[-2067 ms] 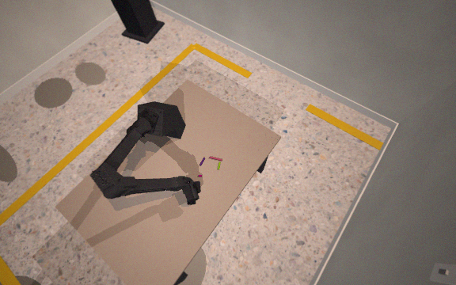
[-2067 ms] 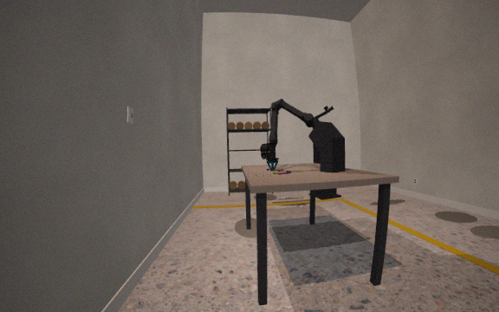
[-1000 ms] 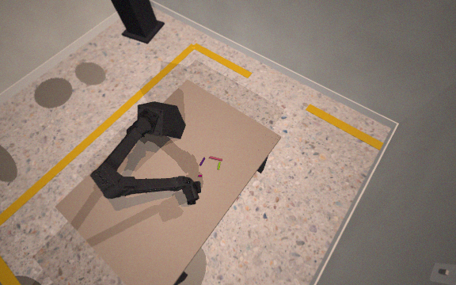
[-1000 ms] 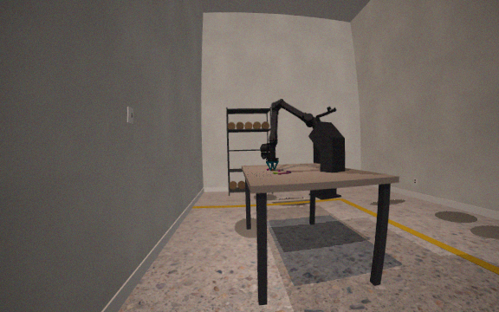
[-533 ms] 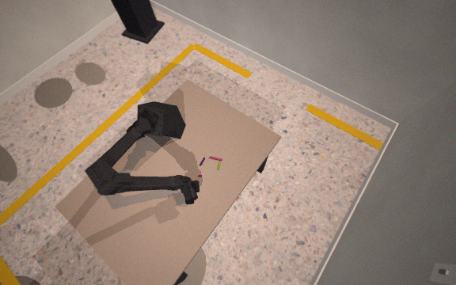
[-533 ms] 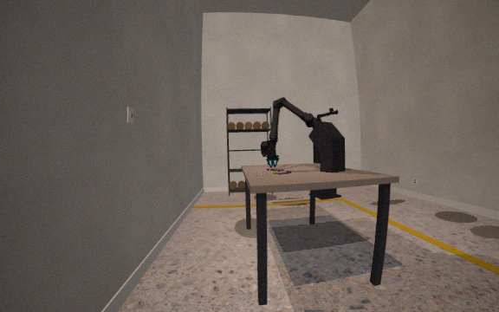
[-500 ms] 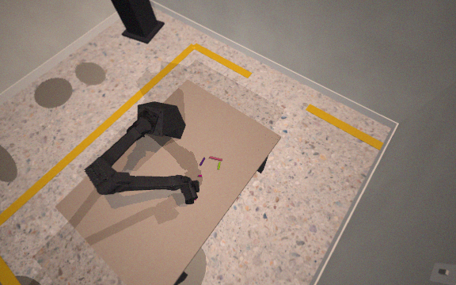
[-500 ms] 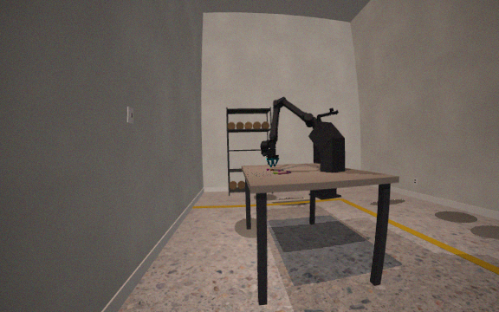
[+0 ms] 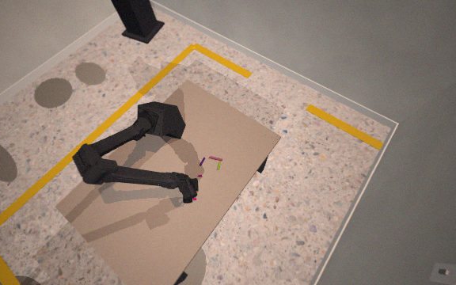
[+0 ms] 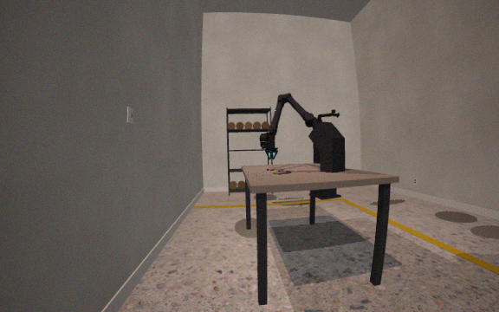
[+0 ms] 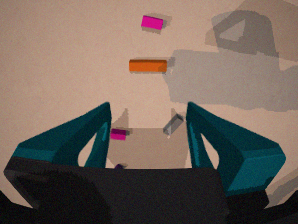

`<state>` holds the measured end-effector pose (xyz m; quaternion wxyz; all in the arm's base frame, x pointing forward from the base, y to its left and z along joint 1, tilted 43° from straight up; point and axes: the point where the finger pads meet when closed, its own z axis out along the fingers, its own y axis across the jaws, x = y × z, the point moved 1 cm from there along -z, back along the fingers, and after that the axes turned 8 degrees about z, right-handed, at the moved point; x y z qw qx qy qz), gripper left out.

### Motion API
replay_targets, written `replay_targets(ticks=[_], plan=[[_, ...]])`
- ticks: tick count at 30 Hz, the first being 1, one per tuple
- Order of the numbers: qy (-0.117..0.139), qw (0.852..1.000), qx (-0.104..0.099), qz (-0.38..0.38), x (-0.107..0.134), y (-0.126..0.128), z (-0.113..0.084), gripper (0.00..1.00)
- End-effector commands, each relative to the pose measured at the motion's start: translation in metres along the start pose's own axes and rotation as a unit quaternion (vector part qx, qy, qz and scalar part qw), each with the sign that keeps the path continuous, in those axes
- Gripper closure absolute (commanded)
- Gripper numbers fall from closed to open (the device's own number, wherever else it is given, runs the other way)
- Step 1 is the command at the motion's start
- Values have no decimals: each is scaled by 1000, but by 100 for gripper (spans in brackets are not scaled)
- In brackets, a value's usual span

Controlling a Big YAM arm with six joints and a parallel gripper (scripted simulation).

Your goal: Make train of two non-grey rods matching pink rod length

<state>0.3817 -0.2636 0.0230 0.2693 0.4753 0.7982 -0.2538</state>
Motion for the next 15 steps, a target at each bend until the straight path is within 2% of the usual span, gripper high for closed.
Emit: replay_targets(ticks=[1,3,4,15], plan=[[12,1000,2,-6,14,6,-3,45],[8,1000,-1,-3,9,7,-5,45],[6,1000,-2,-1,7,8,-5,0],[6,1000,-2,-1,7,8,-5,0]])
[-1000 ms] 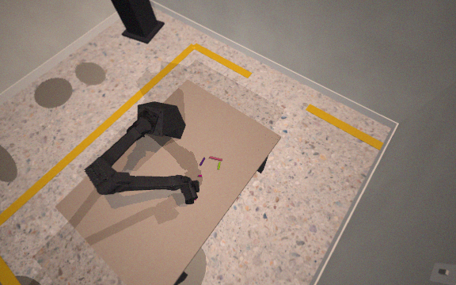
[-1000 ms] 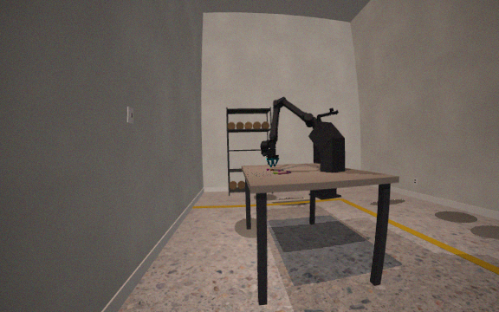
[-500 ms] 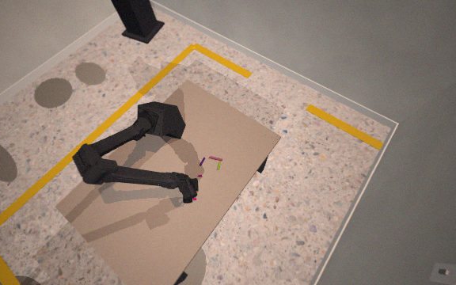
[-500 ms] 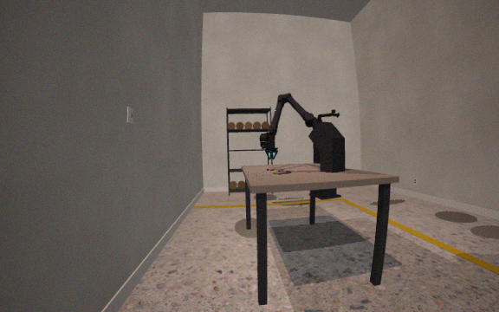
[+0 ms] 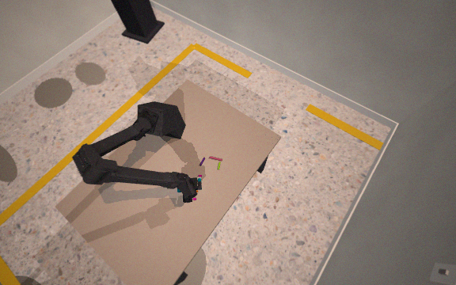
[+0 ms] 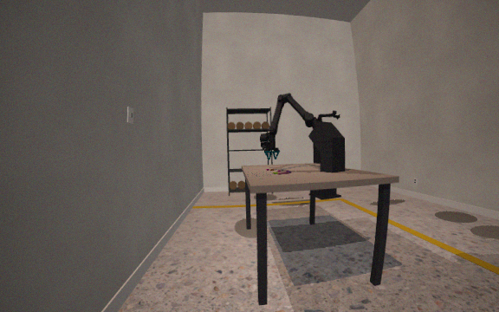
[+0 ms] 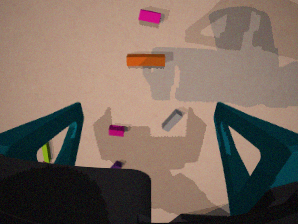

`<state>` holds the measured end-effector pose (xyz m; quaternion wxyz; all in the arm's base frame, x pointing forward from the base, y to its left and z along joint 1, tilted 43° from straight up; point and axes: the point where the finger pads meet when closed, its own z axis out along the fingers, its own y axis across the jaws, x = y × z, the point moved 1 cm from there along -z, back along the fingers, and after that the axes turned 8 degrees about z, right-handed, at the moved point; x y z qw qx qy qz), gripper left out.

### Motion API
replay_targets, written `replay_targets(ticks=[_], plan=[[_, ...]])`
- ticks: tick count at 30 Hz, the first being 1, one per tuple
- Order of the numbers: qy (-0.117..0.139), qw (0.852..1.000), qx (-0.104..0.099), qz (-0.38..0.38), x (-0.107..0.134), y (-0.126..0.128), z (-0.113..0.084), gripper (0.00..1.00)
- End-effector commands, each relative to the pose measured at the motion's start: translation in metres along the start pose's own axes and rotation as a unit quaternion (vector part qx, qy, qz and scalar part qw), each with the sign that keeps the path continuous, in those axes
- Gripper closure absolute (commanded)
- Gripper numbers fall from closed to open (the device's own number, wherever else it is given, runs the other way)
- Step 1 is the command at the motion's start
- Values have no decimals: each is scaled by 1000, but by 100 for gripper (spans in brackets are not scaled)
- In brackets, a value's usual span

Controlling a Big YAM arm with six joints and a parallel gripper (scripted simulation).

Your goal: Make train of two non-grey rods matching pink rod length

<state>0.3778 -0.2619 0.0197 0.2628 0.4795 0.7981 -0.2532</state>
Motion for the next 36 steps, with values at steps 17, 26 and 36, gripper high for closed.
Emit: replay_targets(ticks=[17,26,36], plan=[[4,998,-10,55,55,80,7,0],[5,994,-5,108,142,143,14,0],[-1,992,-6,129,177,162,16,0]])
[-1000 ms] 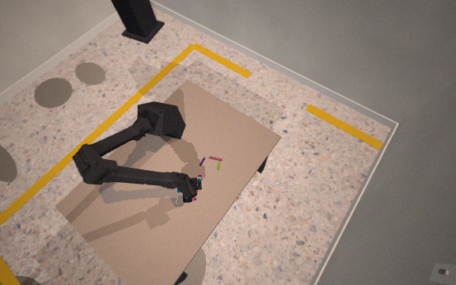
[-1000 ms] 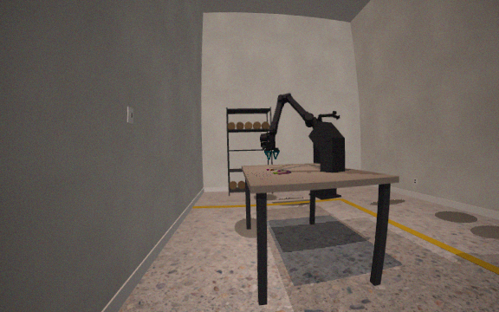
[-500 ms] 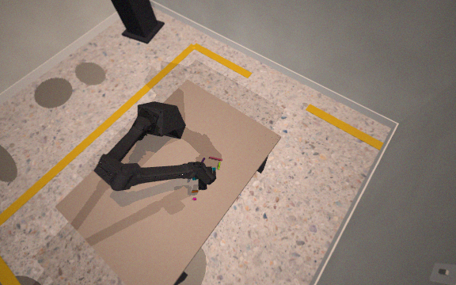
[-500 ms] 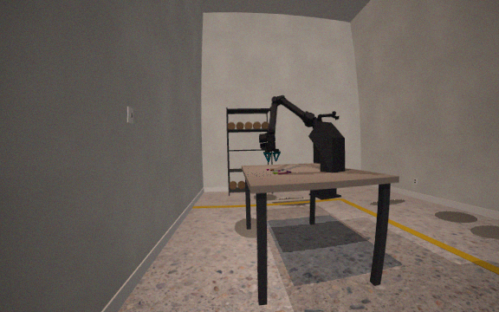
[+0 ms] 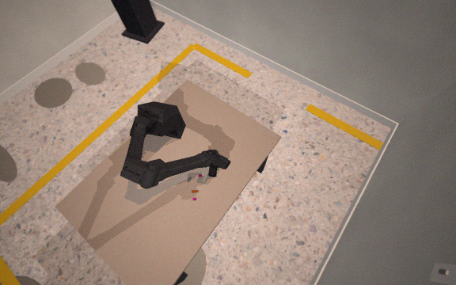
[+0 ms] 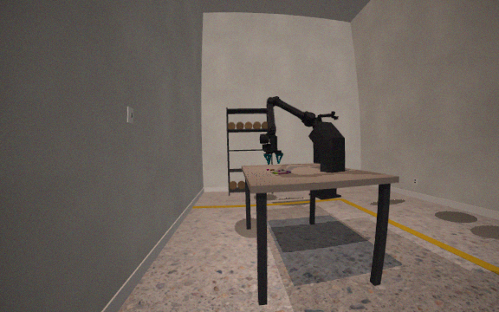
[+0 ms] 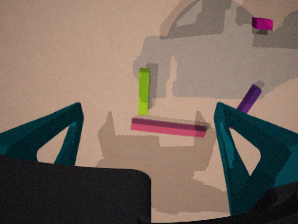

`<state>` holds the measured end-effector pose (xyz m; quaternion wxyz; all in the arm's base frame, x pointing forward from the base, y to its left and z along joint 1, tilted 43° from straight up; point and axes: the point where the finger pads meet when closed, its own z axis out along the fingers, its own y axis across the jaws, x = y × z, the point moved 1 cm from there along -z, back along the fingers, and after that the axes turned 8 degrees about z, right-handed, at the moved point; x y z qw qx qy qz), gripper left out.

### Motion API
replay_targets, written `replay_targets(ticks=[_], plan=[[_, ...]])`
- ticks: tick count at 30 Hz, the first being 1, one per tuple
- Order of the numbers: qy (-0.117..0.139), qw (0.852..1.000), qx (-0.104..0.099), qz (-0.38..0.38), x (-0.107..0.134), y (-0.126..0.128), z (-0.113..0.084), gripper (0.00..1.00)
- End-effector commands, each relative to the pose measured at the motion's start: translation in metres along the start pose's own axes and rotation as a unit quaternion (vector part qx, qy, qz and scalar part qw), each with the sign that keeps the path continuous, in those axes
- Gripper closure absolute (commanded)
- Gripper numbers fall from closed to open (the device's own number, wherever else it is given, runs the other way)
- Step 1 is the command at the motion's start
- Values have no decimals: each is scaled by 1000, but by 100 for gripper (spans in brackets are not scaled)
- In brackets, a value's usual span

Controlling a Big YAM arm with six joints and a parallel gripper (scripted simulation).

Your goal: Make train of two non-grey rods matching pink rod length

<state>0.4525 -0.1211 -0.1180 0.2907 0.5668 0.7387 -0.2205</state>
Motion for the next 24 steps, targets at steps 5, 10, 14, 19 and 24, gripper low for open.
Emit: replay_targets(ticks=[5,10,14,19,24], plan=[[0,1000,-1,14,35,5,-5,76],[-3,999,-5,38,14,9,-6,76],[-2,999,0,34,18,6,-3,76],[-2,999,0,34,18,6,-3,76],[-2,999,0,34,18,6,-3,76]])
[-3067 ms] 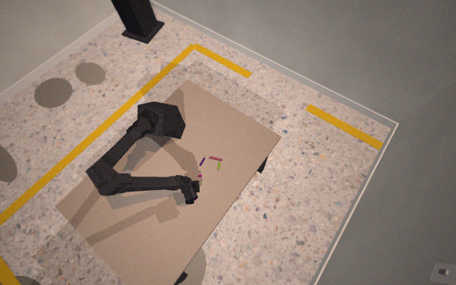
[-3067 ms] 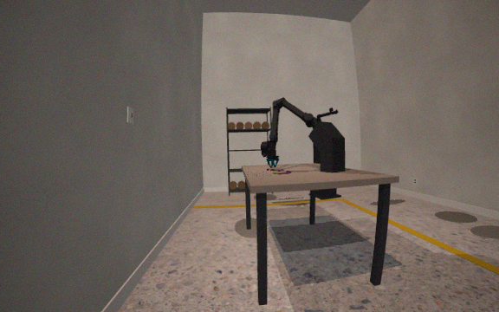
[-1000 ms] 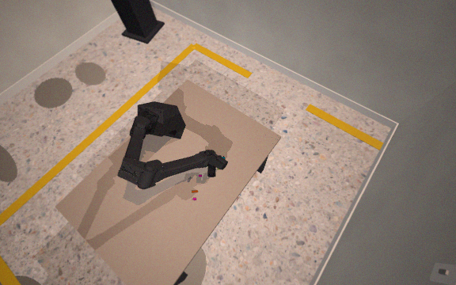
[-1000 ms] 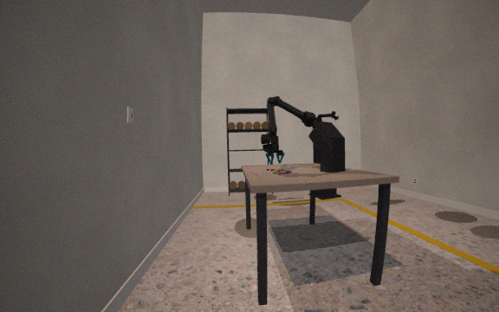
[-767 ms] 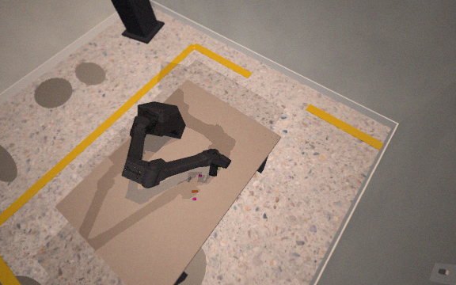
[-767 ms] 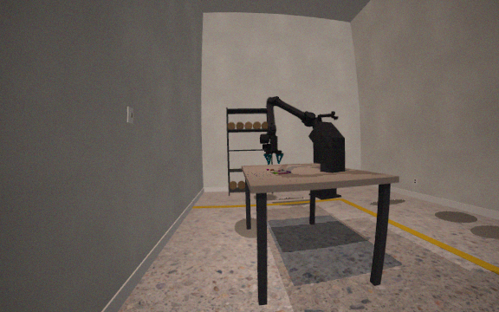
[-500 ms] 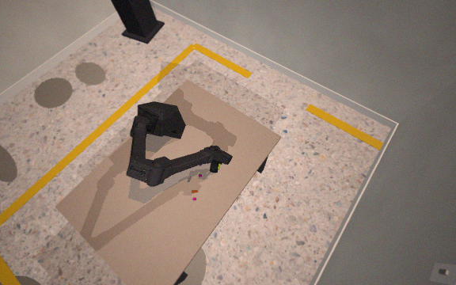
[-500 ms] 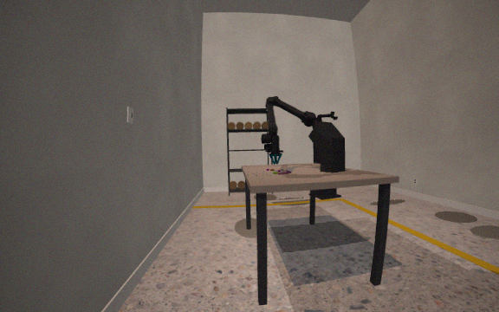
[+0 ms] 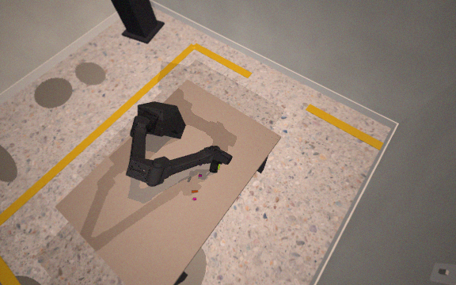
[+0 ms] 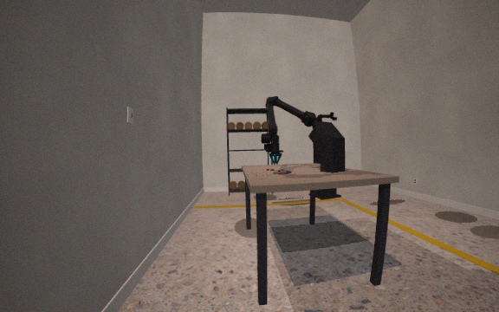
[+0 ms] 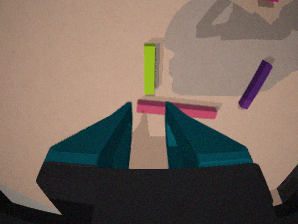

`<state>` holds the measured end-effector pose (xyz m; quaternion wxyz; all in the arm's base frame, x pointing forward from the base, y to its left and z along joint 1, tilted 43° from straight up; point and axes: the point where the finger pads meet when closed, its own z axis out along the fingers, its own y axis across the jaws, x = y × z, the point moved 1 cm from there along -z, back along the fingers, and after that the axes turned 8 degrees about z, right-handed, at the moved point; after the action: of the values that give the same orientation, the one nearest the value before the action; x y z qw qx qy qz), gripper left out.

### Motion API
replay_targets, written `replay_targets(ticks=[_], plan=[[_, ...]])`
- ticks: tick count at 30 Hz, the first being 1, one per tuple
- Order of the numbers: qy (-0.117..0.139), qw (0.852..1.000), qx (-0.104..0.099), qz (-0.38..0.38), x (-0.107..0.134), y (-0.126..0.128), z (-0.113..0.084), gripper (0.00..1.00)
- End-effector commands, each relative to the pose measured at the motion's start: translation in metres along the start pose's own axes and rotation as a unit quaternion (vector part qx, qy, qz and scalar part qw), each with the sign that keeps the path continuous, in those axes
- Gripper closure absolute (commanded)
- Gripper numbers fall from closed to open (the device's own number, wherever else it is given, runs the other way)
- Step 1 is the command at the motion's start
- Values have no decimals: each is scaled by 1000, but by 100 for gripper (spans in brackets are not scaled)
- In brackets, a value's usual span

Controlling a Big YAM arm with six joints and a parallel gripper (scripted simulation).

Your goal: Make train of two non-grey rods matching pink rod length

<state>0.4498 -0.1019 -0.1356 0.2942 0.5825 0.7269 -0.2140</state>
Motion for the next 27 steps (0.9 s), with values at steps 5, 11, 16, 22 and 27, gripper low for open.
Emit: replay_targets(ticks=[5,11,16,22,27], plan=[[-3,1000,-1,13,-8,4,-3,76],[-3,1000,-1,13,-8,4,-3,76],[-3,1000,0,13,-8,4,-2,76],[-3,1000,2,12,-4,2,7,76],[-2,1000,1,6,-3,1,9,76]])
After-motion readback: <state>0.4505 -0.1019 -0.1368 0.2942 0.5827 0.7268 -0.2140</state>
